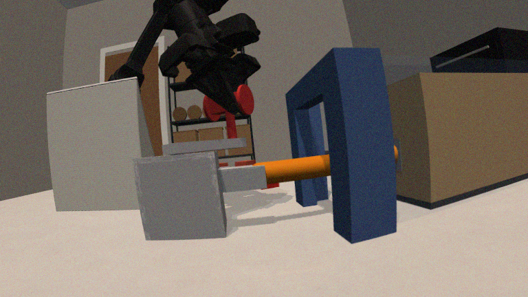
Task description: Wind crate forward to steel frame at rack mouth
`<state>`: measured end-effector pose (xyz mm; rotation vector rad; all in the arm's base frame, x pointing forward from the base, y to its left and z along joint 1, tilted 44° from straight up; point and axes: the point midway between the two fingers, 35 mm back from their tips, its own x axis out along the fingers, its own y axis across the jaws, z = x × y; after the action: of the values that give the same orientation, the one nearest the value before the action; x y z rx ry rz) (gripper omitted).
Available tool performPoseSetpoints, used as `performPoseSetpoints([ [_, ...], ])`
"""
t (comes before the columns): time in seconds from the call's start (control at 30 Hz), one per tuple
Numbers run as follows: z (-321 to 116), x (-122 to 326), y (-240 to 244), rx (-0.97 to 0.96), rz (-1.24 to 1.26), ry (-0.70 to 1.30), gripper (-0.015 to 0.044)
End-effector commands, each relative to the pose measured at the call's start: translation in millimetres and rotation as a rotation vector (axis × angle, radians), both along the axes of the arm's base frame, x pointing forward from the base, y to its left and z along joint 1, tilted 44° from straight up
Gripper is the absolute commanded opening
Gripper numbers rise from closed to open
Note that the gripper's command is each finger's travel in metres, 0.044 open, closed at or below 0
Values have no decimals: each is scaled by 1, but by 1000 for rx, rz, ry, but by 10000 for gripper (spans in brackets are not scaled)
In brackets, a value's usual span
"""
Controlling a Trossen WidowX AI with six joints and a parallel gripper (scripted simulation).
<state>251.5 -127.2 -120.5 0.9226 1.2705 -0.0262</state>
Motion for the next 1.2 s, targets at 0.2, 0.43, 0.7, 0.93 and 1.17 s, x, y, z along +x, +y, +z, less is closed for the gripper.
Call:
performPoseSetpoints([
  [0.2, 6, -20, 12, 18, 2, 18, 0],
  [0.43, 9, -29, 14, 18, 2, 19, 0],
  [0.7, 12, -41, 17, 18, 2, 20, 0],
  [0.93, 13, -51, 18, 18, 2, 20, 0],
  [1.17, 14, -61, 18, 17, 2, 21, 0],
])
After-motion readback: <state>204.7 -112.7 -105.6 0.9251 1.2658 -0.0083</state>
